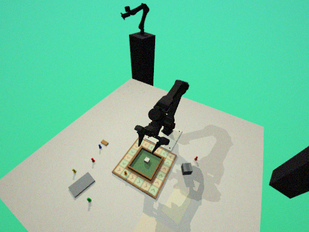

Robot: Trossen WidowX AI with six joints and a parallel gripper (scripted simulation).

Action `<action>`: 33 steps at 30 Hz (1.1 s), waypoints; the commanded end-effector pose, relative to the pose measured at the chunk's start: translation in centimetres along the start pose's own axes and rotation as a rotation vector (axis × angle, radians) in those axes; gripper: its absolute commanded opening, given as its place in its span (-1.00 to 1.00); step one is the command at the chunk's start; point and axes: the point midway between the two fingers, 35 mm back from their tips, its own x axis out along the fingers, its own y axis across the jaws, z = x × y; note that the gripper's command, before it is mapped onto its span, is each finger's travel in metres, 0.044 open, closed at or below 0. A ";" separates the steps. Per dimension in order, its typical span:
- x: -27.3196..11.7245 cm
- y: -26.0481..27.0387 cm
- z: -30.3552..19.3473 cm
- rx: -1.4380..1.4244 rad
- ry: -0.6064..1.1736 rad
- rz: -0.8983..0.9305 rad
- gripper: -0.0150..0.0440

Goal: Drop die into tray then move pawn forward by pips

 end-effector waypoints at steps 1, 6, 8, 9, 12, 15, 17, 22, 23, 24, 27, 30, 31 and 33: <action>0.0 0.0 -0.1 -0.005 0.048 0.003 1.00; 1.7 0.0 -0.8 -0.006 0.303 0.002 1.00; 2.4 0.0 -1.1 -0.006 0.410 0.002 1.00; 2.8 0.0 -1.3 -0.006 0.463 0.002 1.00; 3.7 0.1 -1.9 -0.006 0.623 0.001 1.00; 4.5 0.1 -2.5 -0.006 0.783 0.001 1.00; 4.8 0.1 -2.8 -0.006 0.851 0.000 1.00; 5.1 -0.2 -2.0 0.027 0.786 -0.019 0.82; 5.8 -0.6 -1.5 0.067 0.790 -0.036 0.73; 6.6 -1.0 -0.9 0.119 0.795 -0.059 0.64; 9.2 -2.4 0.7 0.276 0.806 -0.129 0.38; 11.9 -4.1 1.9 0.432 0.813 -0.201 0.19; 12.7 -4.6 2.2 0.473 0.814 -0.220 0.19; 14.3 -5.6 2.6 0.553 0.816 -0.258 0.19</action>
